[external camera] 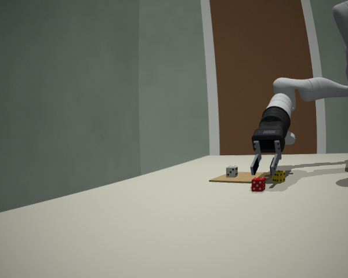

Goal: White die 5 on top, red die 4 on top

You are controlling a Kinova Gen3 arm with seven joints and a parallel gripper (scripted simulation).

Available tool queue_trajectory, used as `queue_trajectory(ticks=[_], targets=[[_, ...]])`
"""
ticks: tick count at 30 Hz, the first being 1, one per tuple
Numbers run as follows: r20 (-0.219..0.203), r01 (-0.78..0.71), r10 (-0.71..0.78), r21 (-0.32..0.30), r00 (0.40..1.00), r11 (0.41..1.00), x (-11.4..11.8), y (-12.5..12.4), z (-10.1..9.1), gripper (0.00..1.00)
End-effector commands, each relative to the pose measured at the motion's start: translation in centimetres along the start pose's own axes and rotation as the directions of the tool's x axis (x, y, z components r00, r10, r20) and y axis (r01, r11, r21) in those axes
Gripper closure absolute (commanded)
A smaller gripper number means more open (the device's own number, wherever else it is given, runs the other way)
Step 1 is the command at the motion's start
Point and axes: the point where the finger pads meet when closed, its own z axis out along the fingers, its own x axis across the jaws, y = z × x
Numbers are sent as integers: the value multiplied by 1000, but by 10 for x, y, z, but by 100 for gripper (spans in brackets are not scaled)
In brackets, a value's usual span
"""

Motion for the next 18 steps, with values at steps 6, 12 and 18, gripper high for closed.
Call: queue_trajectory(ticks=[6, 12, 18], targets=[[2, 9, -9, 1, 1000, 1000, -1, 10, -8, 21], [2, 9, -9, 1, 1000, 1000, -1, 33, -20, 21], [2, 9, -9, 1, 1000, 1000, -1, 46, -28, 21]])
